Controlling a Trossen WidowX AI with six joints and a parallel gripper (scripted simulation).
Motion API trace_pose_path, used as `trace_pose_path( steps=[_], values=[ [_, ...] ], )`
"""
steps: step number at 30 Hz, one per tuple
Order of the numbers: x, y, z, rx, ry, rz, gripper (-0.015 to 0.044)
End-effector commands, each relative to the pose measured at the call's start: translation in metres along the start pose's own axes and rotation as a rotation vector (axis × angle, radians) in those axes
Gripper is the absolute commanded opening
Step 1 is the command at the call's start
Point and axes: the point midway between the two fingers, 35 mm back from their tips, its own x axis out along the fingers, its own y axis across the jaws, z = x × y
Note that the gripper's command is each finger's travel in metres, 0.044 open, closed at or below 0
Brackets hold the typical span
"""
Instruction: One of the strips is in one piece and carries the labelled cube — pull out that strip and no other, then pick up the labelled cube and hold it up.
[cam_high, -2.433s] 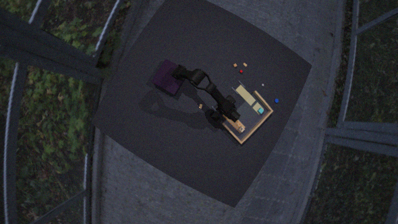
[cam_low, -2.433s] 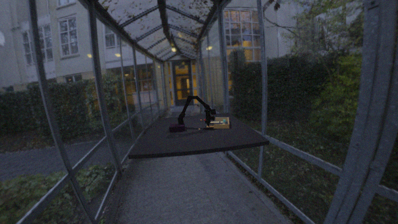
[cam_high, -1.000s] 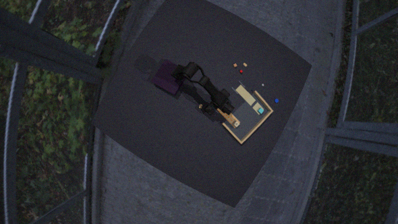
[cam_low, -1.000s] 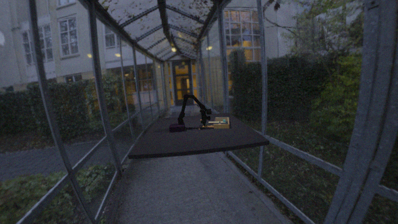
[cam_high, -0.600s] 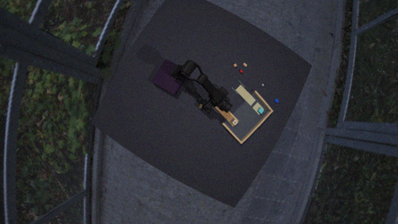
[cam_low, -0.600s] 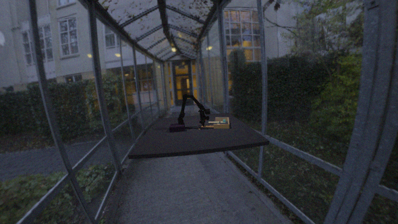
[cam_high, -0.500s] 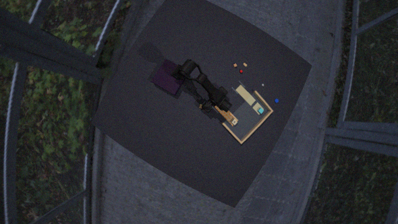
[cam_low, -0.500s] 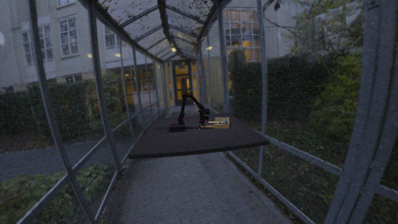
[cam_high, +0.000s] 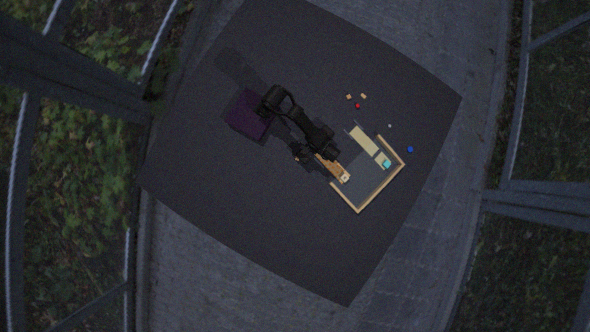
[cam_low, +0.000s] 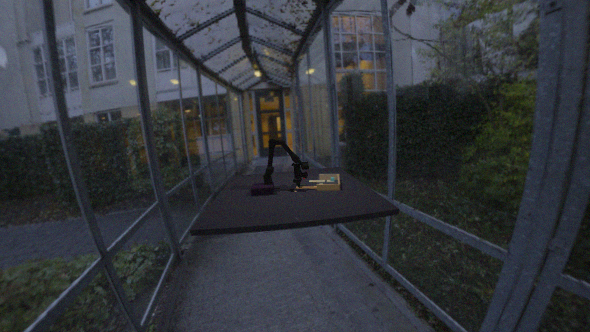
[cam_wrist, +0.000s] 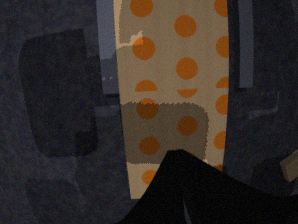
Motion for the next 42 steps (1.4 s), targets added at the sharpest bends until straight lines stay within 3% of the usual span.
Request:
trace_pose_path(
  steps=[1,42],
  values=[
    [0.006,-0.001,-0.016,0.003,0.035,-0.003,0.0000],
    [0.004,0.001,-0.068,0.003,0.039,-0.003,0.0000]
  ],
)
